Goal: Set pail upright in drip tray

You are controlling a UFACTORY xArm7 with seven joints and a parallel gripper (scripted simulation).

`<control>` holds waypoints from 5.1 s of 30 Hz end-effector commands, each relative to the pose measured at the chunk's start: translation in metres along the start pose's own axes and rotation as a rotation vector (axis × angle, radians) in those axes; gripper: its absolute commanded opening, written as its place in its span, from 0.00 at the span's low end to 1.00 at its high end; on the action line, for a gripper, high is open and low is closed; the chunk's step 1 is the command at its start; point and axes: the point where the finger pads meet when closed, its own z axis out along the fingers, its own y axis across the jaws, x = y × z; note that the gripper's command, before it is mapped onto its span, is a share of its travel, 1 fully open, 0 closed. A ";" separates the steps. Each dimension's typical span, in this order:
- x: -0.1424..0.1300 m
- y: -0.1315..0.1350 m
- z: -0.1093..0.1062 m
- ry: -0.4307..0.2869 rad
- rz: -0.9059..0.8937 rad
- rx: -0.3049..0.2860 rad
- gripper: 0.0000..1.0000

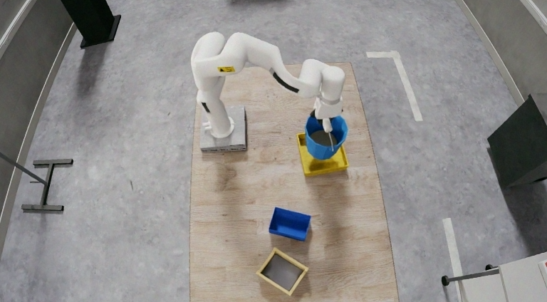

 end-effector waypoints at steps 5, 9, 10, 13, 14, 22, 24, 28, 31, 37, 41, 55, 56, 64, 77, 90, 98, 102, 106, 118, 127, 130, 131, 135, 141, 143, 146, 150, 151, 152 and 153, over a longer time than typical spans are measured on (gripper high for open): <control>-0.001 0.001 0.002 -0.002 0.000 -0.005 0.00; -0.001 0.001 0.004 -0.002 0.000 -0.005 0.00; -0.001 0.001 0.004 -0.002 0.000 -0.005 0.00; -0.001 0.001 0.006 -0.002 0.000 -0.005 0.00; -0.001 0.002 0.007 -0.002 0.000 -0.005 0.00; -0.001 0.002 0.015 -0.002 0.000 -0.005 0.00; -0.001 0.002 0.018 -0.002 0.000 -0.005 0.00; -0.001 0.002 0.020 -0.002 0.000 -0.005 0.00; -0.001 0.002 0.024 -0.002 0.000 -0.005 0.00; -0.002 0.003 0.031 -0.002 0.000 -0.005 0.00; -0.002 0.003 0.037 -0.002 0.000 -0.005 0.00; -0.003 0.004 0.052 -0.002 0.000 -0.005 0.00; -0.003 0.004 0.053 -0.002 0.000 -0.005 0.00; -0.003 0.004 0.060 -0.002 0.000 -0.005 0.00; -0.003 0.005 0.070 -0.002 0.000 -0.005 0.00; -0.003 0.005 0.076 -0.002 0.000 -0.005 0.00; -0.003 0.005 0.077 -0.002 0.000 -0.005 0.00; -0.003 0.005 0.078 -0.002 0.000 -0.005 0.00; -0.003 0.005 0.078 -0.002 0.000 -0.005 0.00; -0.003 0.005 0.078 -0.002 0.000 -0.005 0.00; -0.003 0.005 0.078 -0.002 0.000 -0.005 1.00; -0.003 0.005 0.078 -0.002 0.000 -0.005 1.00; -0.003 0.005 0.078 -0.002 0.000 -0.005 1.00; -0.003 0.005 0.078 -0.002 0.000 -0.005 1.00; -0.003 0.005 0.078 -0.002 0.000 -0.005 1.00; -0.003 0.005 0.078 -0.002 0.000 -0.005 1.00; -0.003 0.005 0.078 -0.002 0.000 -0.005 1.00; -0.003 0.005 0.078 -0.002 0.000 -0.005 1.00; -0.003 0.005 0.078 -0.002 0.000 -0.005 1.00; -0.003 0.005 0.078 -0.002 0.000 -0.005 1.00; -0.003 0.005 0.078 -0.002 0.000 -0.005 1.00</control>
